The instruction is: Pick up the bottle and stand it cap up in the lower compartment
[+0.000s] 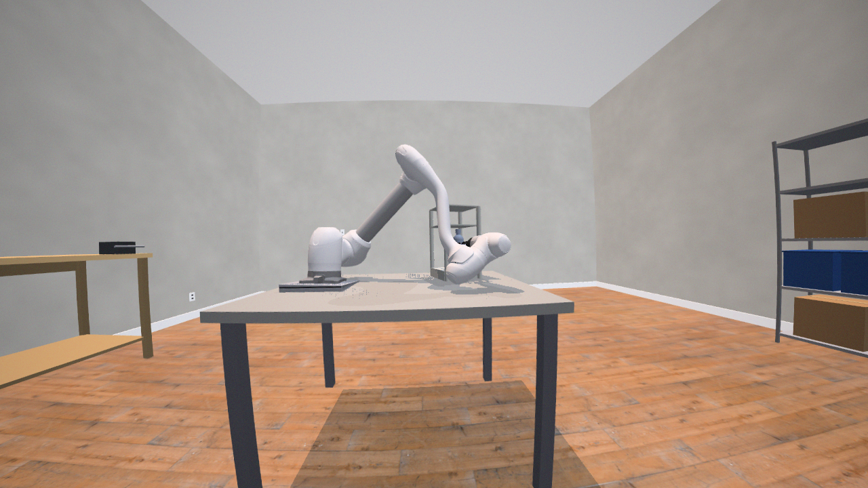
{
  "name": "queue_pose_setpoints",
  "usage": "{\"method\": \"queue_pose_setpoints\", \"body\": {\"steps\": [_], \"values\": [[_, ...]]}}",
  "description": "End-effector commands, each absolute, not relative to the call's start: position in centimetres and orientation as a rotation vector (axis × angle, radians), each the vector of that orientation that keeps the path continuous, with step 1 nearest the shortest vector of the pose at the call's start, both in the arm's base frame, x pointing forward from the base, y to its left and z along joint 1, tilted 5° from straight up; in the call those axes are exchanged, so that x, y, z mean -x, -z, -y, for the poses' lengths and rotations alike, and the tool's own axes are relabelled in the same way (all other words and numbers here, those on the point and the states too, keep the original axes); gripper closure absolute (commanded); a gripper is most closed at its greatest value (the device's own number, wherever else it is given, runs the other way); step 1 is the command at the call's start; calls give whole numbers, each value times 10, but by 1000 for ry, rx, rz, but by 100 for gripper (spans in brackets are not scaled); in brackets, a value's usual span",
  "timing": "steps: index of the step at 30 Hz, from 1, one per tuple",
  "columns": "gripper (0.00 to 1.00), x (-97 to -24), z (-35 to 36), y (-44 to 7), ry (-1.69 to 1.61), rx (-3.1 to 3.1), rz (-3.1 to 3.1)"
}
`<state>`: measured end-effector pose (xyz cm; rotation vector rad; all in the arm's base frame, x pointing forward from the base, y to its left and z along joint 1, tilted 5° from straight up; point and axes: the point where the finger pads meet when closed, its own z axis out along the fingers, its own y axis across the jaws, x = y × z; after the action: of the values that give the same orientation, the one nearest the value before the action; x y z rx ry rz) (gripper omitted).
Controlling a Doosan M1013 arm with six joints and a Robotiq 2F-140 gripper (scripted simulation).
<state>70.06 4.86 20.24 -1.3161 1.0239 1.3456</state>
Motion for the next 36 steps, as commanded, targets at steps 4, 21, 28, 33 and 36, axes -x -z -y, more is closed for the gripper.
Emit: {"method": "queue_pose_setpoints", "body": {"steps": [4,21,28,33,36], "values": [[100,-701,-49,-203,-1346,1316,-1024],[100,-701,-50,-182,-1346,1316,-1024],[100,-702,-51,-177,-1346,1316,-1024],[100,-702,-51,-177,-1346,1316,-1024],[100,-702,-51,-177,-1346,1316,-1024]]}}
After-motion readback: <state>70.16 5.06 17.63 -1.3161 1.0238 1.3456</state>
